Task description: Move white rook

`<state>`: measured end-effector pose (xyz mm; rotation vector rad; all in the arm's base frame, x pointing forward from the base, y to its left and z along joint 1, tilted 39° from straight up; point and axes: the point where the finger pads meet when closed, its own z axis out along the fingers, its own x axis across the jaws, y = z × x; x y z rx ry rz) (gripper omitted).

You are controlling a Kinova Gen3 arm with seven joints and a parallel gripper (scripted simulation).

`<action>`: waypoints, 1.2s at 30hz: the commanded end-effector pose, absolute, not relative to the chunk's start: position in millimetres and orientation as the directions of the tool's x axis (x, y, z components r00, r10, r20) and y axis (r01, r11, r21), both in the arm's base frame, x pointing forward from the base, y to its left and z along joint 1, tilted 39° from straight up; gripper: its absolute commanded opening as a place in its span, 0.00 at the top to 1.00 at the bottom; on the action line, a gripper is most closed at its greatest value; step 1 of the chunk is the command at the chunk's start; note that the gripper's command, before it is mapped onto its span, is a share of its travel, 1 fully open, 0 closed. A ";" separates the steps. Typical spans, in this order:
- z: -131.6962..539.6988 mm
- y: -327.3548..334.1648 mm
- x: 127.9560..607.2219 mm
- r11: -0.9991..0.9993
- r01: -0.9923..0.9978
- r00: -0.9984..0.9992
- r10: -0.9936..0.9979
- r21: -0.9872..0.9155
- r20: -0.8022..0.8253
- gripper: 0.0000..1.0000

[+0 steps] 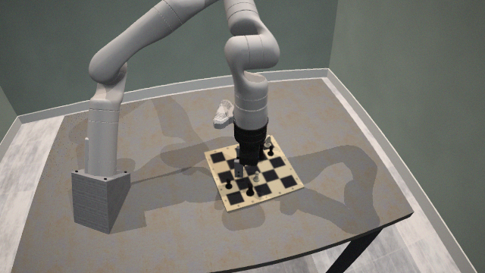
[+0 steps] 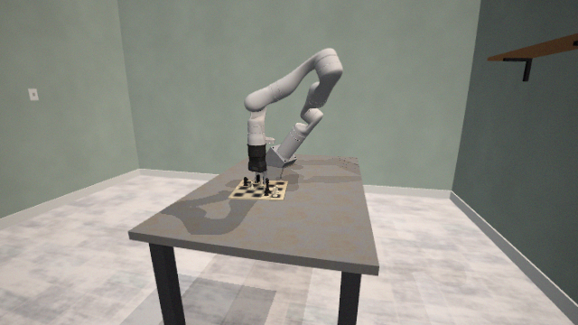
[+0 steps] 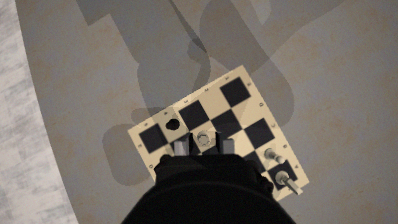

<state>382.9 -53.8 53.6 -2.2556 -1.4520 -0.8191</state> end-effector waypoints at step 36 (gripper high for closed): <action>51.1 -52.8 383.6 -0.424 0.905 0.314 0.714 0.030 0.625 1.00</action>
